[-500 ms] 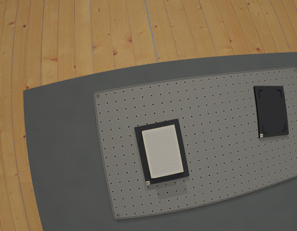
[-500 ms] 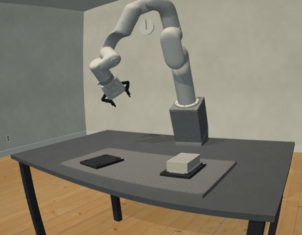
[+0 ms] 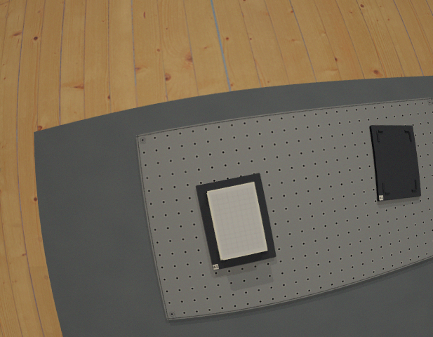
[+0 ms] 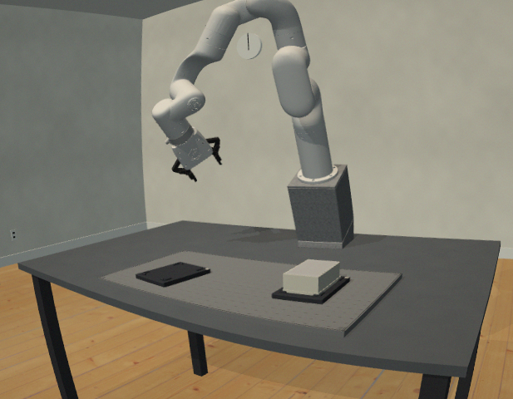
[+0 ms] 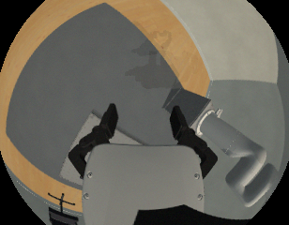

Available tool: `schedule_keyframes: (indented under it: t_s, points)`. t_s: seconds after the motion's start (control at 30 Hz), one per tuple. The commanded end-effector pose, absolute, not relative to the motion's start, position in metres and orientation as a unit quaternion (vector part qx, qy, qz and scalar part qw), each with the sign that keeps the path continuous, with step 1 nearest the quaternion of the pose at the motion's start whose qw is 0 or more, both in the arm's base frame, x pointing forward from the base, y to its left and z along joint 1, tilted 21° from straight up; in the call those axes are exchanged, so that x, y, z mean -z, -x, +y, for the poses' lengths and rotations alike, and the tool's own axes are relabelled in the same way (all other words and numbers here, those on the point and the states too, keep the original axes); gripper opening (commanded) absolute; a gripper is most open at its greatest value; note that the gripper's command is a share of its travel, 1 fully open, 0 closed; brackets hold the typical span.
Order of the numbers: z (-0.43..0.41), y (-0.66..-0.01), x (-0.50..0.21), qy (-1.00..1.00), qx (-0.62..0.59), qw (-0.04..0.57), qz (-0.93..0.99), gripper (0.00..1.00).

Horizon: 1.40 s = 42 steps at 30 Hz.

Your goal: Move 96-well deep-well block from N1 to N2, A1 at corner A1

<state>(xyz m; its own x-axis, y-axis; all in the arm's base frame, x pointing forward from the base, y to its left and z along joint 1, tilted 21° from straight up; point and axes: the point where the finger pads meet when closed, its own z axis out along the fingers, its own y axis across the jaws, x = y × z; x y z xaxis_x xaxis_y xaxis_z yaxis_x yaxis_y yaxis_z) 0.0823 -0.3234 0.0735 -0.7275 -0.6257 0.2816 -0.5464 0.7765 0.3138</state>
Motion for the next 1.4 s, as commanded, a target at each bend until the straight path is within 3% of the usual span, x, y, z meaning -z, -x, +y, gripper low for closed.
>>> schedule_keyframes:
  t_s: [0.0, 1.37]
  points:
    - [-0.325, -0.082, -0.074, -0.317, 0.104, 0.189, -0.924, 1.0]
    - [-0.293, -0.238, -0.064, -0.61, 0.001, 0.161, -0.776, 1.0]
